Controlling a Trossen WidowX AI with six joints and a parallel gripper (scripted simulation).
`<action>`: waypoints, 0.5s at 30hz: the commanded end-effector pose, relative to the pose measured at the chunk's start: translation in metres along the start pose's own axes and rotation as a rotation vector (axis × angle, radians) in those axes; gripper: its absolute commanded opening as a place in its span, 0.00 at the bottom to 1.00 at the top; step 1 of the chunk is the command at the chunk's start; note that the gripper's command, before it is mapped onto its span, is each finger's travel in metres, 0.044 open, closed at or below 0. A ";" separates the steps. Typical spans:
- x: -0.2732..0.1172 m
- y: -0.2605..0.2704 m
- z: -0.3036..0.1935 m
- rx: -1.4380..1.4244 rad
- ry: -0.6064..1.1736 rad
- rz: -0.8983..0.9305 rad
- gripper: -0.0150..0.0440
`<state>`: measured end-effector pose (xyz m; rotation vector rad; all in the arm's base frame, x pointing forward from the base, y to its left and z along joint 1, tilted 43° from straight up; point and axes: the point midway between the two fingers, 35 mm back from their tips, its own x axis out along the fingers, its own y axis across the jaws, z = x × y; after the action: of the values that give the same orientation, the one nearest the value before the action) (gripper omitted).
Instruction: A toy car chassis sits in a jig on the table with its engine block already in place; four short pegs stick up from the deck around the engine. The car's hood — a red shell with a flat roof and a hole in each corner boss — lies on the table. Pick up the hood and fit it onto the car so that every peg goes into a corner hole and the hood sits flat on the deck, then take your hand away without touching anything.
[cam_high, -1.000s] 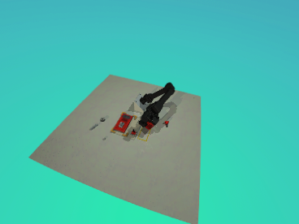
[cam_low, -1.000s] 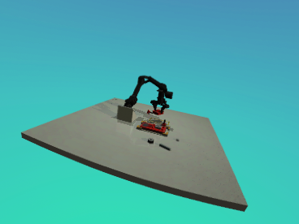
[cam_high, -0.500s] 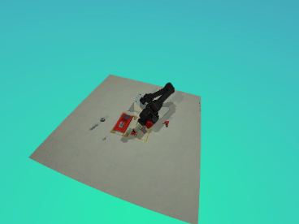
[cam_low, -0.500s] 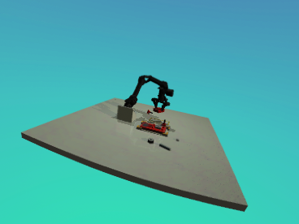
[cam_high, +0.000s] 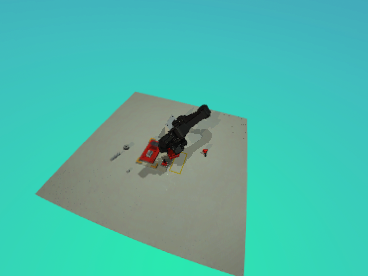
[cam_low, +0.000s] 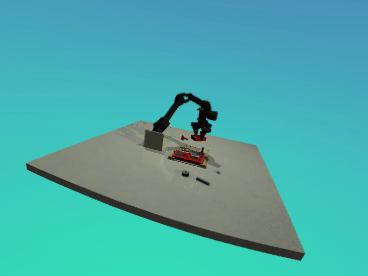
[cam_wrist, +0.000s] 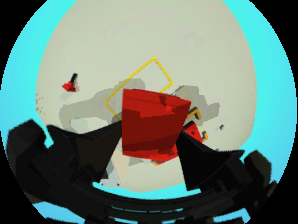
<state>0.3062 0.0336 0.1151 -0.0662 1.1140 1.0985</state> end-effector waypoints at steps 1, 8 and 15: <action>-0.001 -0.022 -0.008 0.103 0.003 -0.007 0.25; -0.002 -0.052 -0.024 0.260 0.005 -0.010 0.25; 0.000 -0.083 -0.046 0.409 0.012 -0.017 0.25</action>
<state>0.3308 -0.0197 0.0684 0.1834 1.2872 0.8922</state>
